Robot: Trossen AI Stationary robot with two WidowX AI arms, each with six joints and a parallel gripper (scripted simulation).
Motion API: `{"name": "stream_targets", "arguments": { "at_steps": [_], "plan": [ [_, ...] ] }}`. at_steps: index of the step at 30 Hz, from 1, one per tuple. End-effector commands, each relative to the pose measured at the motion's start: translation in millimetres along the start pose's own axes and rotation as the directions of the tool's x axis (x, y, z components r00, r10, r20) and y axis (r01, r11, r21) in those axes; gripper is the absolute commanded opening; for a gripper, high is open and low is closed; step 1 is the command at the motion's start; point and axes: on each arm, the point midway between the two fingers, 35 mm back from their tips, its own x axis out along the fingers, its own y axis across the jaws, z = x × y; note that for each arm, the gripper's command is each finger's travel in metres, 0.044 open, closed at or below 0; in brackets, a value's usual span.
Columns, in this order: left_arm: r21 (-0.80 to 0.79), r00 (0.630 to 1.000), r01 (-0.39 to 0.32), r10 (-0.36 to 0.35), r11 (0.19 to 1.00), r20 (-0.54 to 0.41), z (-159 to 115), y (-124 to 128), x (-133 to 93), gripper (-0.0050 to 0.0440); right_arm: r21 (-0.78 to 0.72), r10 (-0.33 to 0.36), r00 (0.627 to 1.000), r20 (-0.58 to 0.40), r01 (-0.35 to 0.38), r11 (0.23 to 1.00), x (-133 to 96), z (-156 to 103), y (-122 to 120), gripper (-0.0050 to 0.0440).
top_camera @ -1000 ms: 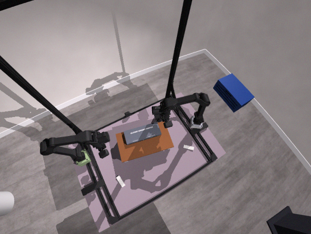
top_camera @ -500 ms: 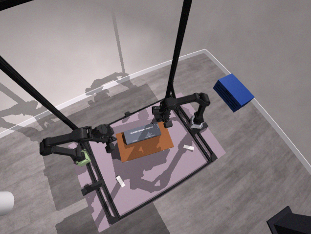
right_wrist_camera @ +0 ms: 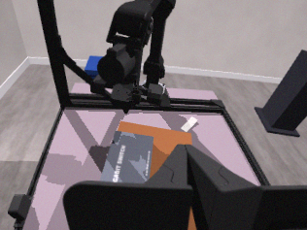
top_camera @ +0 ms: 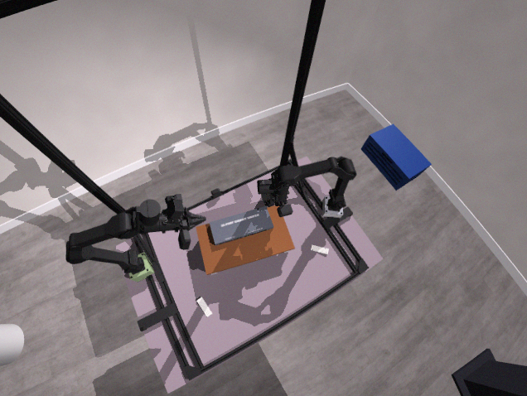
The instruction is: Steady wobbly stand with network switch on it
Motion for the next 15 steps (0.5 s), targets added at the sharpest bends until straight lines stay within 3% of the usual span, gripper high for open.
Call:
{"name": "stream_targets", "arguments": {
  "at_steps": [1, 5, 10, 15],
  "plan": [
    [0.0, 1.0, 0.0, 0.0, 1.0, 0.0, 0.0, 0.0, 0.0, 0.0, 0.006, -0.011, 0.998, 0.066, 0.01, 1.0, -5.5, 18.6, -3.1, 0.0],
    [0.0, 1.0, 0.0, 0.0, 1.0, 0.0, 0.0, 0.0, 0.0, 0.0, 0.027, -0.042, 0.966, 0.253, 0.036, 0.999, -24.5, 71.6, -12.1, 0.0],
    [0.0, 1.0, 0.0, 0.0, 1.0, 0.0, 0.0, 0.0, 0.0, 0.0, 0.057, -0.079, 0.877, 0.474, 0.059, 0.997, -60.2, 133.6, -22.6, 0.0],
    [0.0, 1.0, 0.0, 0.0, 1.0, 0.0, 0.0, 0.0, 0.0, 0.0, 0.057, -0.079, 0.877, 0.474, 0.059, 0.997, -60.2, 133.6, -22.6, 0.0]
  ]
}}
